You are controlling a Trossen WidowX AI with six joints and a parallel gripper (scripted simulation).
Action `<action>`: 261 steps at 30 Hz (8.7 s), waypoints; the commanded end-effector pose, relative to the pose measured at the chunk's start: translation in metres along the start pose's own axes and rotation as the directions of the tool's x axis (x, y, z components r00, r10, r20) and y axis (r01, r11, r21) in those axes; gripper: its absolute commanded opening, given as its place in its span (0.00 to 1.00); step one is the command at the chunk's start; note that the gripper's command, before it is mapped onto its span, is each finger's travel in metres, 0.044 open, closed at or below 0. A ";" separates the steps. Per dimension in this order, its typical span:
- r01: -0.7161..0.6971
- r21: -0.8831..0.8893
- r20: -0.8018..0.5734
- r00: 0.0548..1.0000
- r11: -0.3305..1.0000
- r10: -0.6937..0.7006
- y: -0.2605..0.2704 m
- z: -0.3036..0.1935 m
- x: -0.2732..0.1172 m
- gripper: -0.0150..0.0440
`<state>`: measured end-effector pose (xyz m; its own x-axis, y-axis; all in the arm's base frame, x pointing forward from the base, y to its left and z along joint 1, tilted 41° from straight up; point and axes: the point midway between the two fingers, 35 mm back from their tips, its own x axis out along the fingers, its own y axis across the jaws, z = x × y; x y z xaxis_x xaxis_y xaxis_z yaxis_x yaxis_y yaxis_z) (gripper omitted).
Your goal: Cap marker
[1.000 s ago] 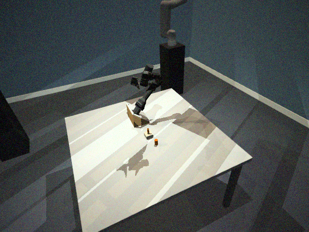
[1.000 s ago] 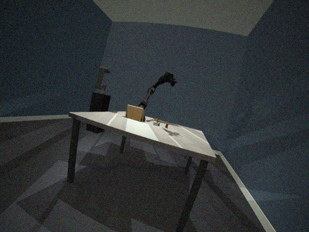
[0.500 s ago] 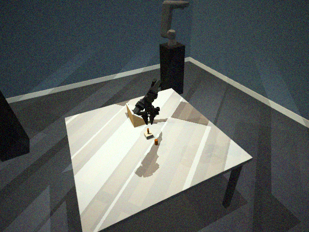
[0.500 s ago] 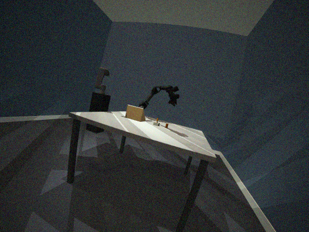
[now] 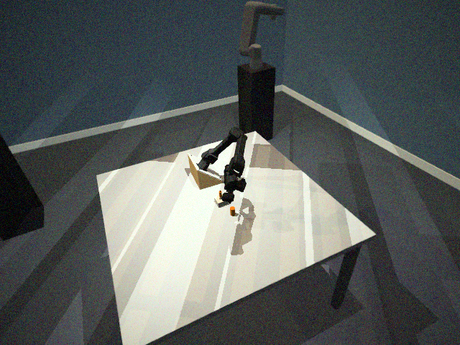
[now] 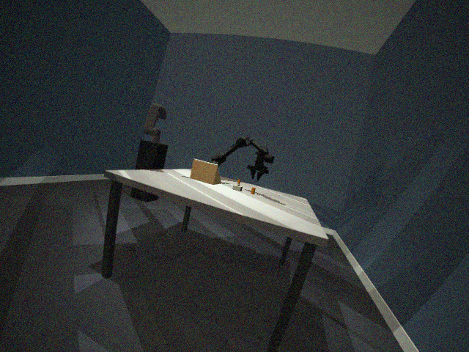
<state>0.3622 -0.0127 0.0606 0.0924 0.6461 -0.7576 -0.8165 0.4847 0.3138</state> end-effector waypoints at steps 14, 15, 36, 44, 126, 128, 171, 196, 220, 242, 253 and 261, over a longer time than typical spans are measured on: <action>-0.004 -0.011 0.007 1.000 1.000 0.004 0.000 0.007 0.049 0.67; -0.004 -0.011 0.007 1.000 1.000 0.004 0.000 0.007 0.050 0.67; -0.006 -0.010 0.007 1.000 1.000 0.006 0.000 0.008 0.084 0.67; -0.006 -0.011 0.009 1.000 1.000 0.006 0.000 0.008 0.097 0.67; -0.008 -0.005 -0.001 1.000 1.000 0.008 0.091 -0.081 -0.013 0.25; -0.008 -0.005 -0.001 1.000 1.000 0.008 0.091 -0.081 -0.013 0.25; -0.010 -0.007 -0.002 1.000 1.000 0.010 0.092 -0.081 0.040 0.39; -0.009 0.008 -0.006 1.000 1.000 0.009 0.091 -0.081 -0.035 0.96; -0.003 0.836 -0.002 1.000 0.548 0.008 0.094 -0.081 -0.026 0.25; -0.004 0.836 0.000 1.000 0.548 0.009 0.094 -0.081 0.004 0.25; 0.000 0.834 -0.002 1.000 0.552 0.002 0.092 -0.080 0.010 0.25; 0.006 0.835 -0.007 1.000 0.550 -0.001 0.087 -0.080 -0.042 0.25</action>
<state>0.2397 -0.0222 0.0525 0.0735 0.6506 -0.7558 0.0295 0.7561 0.6537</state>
